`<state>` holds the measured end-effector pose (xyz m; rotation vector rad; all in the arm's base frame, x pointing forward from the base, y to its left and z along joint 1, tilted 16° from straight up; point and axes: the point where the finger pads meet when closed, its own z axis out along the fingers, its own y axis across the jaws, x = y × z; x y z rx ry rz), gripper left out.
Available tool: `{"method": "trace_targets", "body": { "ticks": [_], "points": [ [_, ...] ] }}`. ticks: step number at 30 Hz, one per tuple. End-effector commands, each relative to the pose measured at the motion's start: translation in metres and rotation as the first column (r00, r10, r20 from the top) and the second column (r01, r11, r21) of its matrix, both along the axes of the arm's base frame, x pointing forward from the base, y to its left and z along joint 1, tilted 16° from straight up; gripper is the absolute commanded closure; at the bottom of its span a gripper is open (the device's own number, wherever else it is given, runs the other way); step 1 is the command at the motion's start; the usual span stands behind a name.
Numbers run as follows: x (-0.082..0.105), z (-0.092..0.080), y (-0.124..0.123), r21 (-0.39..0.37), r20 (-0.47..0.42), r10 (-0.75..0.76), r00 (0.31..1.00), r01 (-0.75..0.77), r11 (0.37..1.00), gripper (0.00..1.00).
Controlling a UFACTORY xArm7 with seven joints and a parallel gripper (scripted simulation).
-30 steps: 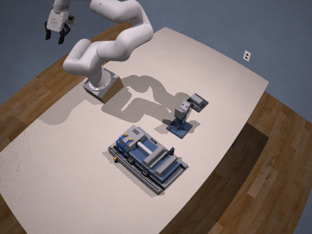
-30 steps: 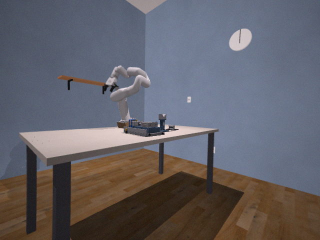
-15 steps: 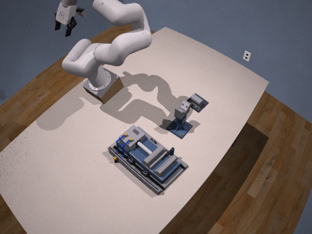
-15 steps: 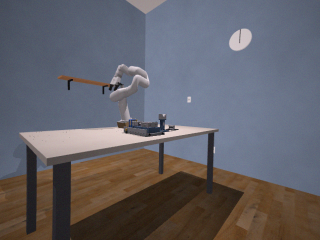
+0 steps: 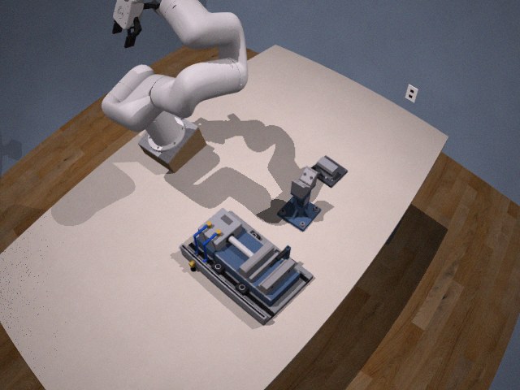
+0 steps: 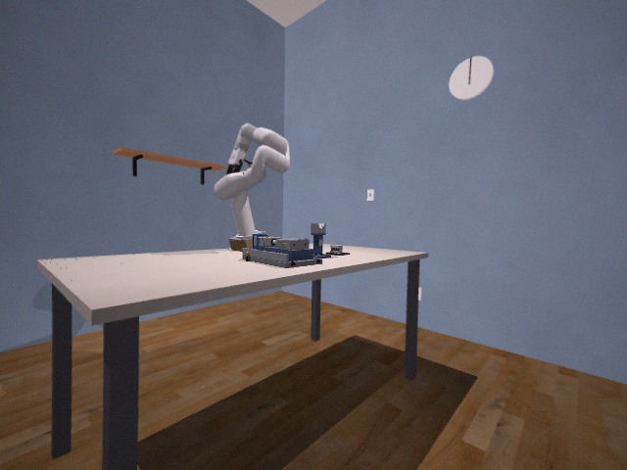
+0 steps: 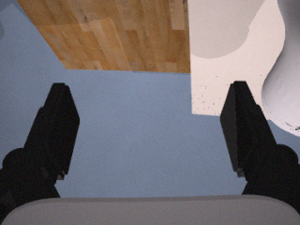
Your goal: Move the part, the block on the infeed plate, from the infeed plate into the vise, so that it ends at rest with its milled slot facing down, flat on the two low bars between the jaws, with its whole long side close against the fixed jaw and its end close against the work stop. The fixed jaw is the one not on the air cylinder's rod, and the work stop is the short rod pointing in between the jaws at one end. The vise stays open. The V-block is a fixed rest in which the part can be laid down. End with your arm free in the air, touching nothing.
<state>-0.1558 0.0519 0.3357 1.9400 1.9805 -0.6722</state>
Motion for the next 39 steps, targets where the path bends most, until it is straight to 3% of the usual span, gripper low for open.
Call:
{"method": "trace_targets", "body": {
  "ticks": [1, 13, 14, 19, 30, 31, 36, 39],
  "points": [
    [-0.001, -0.003, 0.047, 0.04, 0.015, -0.17, 0.985, 0.169, 0.985, 0.0],
    [-0.001, -0.003, 0.05, 0.042, 0.017, -0.179, 0.984, 0.178, 0.983, 0.0],
    [0.004, -0.007, 0.085, 0.07, 0.034, -0.31, 0.95, 0.307, 0.949, 0.0],
    [0.012, -0.013, 0.12, 0.096, 0.051, -0.44, 0.896, 0.434, 0.896, 0.0],
    [0.012, -0.013, 0.12, 0.096, 0.051, -0.44, 0.896, 0.434, 0.896, 0.0],
    [0.024, -0.019, 0.155, 0.122, 0.069, -0.564, 0.823, 0.555, 0.823, 0.0],
    [0.04, -0.026, 0.189, 0.148, 0.088, -0.679, 0.729, 0.664, 0.733, 0.0],
    [0.04, -0.026, 0.189, 0.148, 0.088, -0.679, 0.729, 0.664, 0.733, 0.0]
  ]
}}
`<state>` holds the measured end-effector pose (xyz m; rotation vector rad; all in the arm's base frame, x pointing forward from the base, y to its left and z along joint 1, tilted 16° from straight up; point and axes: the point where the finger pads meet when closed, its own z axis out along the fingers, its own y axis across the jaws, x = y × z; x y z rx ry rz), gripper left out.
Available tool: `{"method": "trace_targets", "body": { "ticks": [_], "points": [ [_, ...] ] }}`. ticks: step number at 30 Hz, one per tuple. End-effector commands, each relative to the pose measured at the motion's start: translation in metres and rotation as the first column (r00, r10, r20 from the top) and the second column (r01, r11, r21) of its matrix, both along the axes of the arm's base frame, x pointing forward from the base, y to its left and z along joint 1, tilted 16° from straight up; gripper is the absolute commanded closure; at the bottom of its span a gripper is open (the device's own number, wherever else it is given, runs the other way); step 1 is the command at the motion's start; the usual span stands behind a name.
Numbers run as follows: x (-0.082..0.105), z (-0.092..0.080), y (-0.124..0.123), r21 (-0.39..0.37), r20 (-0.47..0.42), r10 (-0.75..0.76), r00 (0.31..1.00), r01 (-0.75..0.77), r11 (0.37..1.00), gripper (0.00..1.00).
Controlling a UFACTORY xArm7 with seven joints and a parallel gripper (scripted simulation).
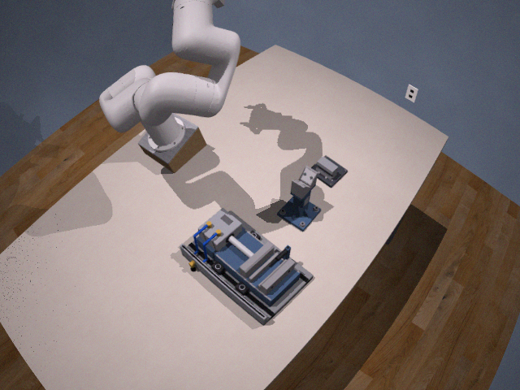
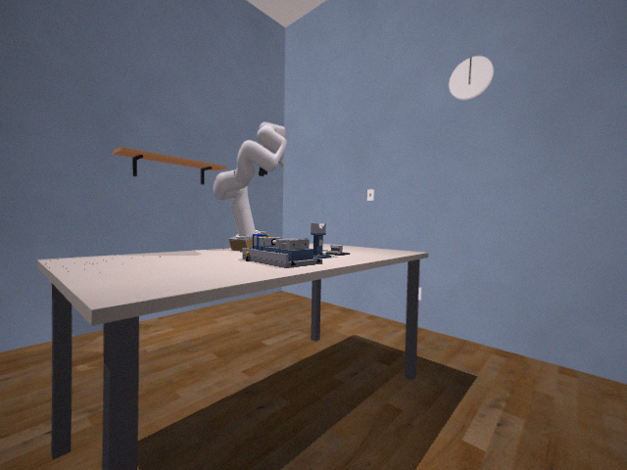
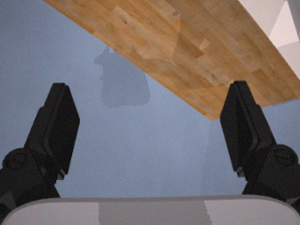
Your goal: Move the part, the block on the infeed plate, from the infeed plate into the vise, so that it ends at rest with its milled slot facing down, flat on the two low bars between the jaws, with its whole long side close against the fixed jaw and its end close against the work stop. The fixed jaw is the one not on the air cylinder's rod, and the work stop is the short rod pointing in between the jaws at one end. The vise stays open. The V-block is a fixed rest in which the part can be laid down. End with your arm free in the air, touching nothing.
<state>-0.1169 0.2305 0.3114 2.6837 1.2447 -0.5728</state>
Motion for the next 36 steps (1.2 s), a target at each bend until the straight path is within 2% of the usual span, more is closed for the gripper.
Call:
{"method": "trace_targets", "body": {
  "ticks": [1, 8, 9, 11, 14, 25, 26, 28, 31, 36],
  "points": [
    [0.001, -0.002, 0.011, 0.005, 0.008, -0.035, 0.999, 0.035, 0.999, 0.0],
    [0.001, -0.002, 0.011, 0.005, 0.008, -0.035, 0.999, 0.035, 0.999, 0.0],
    [0.02, -0.011, 0.043, 0.012, 0.04, -0.181, 0.983, 0.181, 0.983, 0.0],
    [0.025, -0.013, 0.049, 0.014, 0.047, -0.211, 0.976, 0.211, 0.977, 0.0],
    [0.043, -0.021, 0.073, 0.02, 0.074, -0.324, 0.943, 0.324, 0.946, 0.0],
    [0.043, -0.021, 0.073, 0.02, 0.074, -0.324, 0.943, 0.324, 0.946, 0.0],
    [0.069, -0.032, 0.1, 0.03, 0.108, -0.459, 0.882, 0.458, 0.888, 0.0],
    [0.074, -0.034, 0.106, 0.032, 0.115, -0.485, 0.867, 0.485, 0.874, 0.0],
    [0.096, -0.043, 0.124, 0.041, 0.143, -0.58, 0.802, 0.58, 0.813, 0.0],
    [0.096, -0.044, 0.124, 0.041, 0.143, -0.581, 0.801, 0.581, 0.813, 0.0]
  ]
}}
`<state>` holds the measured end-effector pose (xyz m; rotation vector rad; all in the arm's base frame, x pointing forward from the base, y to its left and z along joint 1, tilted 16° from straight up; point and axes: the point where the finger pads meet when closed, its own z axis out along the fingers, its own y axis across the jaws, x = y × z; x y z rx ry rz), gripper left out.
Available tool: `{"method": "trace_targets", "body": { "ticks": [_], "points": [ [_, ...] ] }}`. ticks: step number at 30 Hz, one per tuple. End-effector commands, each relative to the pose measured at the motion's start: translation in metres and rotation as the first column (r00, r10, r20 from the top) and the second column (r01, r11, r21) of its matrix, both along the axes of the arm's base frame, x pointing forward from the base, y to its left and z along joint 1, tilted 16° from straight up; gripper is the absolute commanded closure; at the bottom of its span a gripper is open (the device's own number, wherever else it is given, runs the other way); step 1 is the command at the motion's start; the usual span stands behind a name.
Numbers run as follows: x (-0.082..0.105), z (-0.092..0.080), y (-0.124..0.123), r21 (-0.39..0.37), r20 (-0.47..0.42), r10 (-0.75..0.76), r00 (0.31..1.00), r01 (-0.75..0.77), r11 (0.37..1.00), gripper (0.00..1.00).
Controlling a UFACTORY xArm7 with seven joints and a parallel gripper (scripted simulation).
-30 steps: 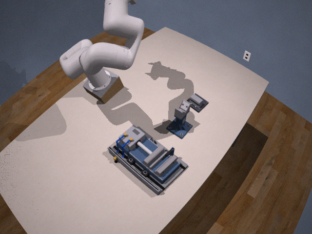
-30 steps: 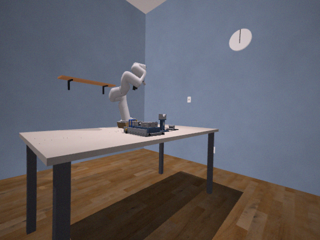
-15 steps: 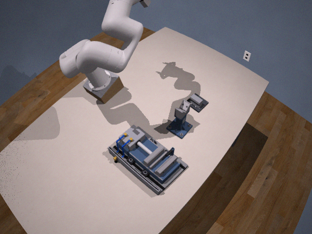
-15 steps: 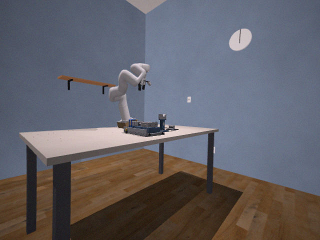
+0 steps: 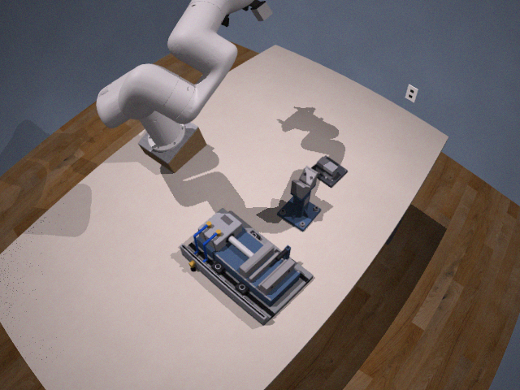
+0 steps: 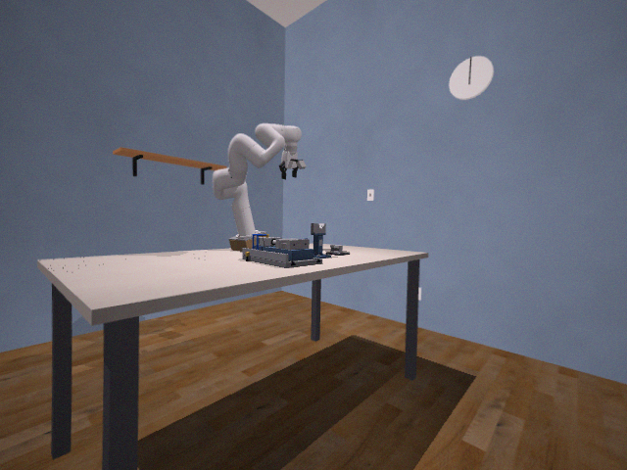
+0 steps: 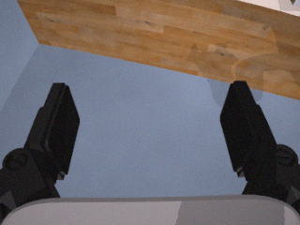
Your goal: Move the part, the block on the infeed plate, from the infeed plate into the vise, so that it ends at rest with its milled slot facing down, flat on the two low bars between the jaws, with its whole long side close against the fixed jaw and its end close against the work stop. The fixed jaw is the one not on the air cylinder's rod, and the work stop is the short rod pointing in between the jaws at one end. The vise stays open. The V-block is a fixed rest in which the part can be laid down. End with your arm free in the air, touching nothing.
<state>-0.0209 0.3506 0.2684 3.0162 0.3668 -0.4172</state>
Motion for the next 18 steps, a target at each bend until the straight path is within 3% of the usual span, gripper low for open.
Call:
{"method": "trace_targets", "body": {
  "ticks": [1, 6, 7, 12, 18],
  "points": [
    [0.0, -0.001, 0.004, 0.002, 0.004, -0.012, 1.0, 0.012, 1.0, 0.0],
    [0.0, -0.001, 0.004, 0.002, 0.004, -0.012, 1.0, 0.012, 1.0, 0.0],
    [0.03, -0.013, 0.025, -0.007, 0.041, -0.154, 0.987, 0.155, 0.988, 0.0],
    [0.061, -0.026, 0.042, -0.013, 0.081, -0.289, 0.954, 0.291, 0.957, 0.0],
    [0.061, -0.026, 0.042, -0.013, 0.081, -0.289, 0.954, 0.291, 0.957, 0.0]
  ]
}}
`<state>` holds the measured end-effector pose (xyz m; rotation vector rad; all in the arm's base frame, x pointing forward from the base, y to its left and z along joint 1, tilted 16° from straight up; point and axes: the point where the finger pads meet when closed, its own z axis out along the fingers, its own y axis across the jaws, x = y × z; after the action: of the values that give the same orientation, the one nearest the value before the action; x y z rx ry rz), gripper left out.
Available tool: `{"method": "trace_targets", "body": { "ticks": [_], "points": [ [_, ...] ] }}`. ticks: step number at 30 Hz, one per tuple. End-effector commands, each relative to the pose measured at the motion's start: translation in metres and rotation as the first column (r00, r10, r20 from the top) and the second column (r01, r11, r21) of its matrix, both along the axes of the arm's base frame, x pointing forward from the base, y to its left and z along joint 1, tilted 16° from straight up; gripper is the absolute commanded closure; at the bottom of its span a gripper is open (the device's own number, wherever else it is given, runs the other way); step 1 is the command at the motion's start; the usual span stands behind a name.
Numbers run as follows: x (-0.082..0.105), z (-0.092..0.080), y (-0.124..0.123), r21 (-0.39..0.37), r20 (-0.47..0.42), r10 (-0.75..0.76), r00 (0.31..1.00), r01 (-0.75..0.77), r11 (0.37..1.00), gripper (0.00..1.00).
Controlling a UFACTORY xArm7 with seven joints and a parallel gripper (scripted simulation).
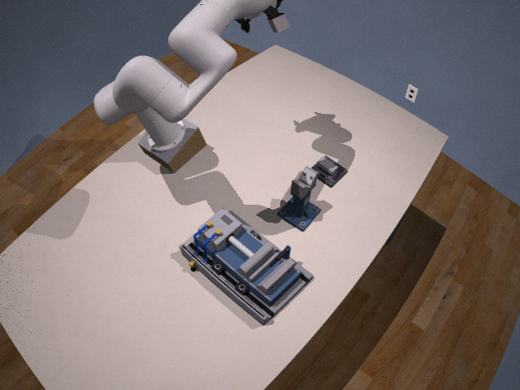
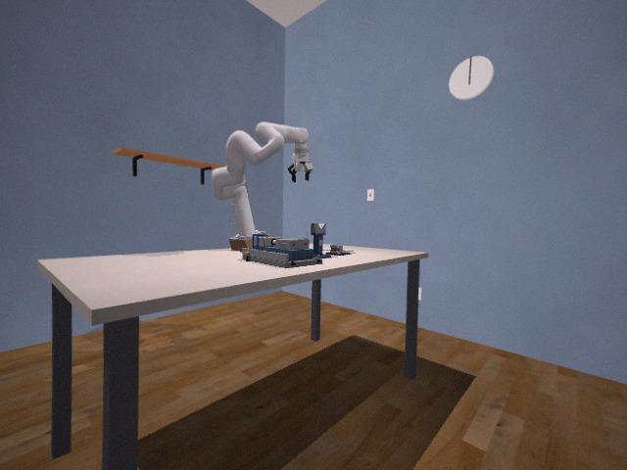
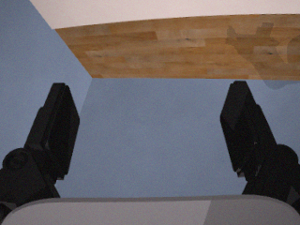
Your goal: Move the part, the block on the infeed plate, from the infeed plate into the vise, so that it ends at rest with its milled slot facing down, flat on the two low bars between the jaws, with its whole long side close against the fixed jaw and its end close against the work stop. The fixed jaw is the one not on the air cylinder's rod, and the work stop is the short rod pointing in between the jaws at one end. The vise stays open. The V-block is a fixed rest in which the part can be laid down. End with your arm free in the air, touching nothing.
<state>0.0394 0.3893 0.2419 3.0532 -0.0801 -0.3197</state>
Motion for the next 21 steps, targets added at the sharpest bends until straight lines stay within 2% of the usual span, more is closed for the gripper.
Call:
{"method": "trace_targets", "body": {
  "ticks": [1, 5, 6, 11, 21],
  "points": [
    [0.0, 0.0, 0.003, 0.002, 0.002, -0.007, 1.0, 0.006, 1.0, 0.0],
    [0.0, 0.0, 0.003, 0.002, 0.002, -0.007, 1.0, 0.006, 1.0, 0.0],
    [0.031, -0.013, 0.016, -0.013, 0.04, -0.141, 0.989, 0.141, 0.99, 0.0],
    [0.062, -0.027, 0.026, -0.024, 0.08, -0.266, 0.961, 0.269, 0.963, 0.0],
    [0.062, -0.027, 0.026, -0.024, 0.08, -0.266, 0.961, 0.269, 0.963, 0.0]
  ]
}}
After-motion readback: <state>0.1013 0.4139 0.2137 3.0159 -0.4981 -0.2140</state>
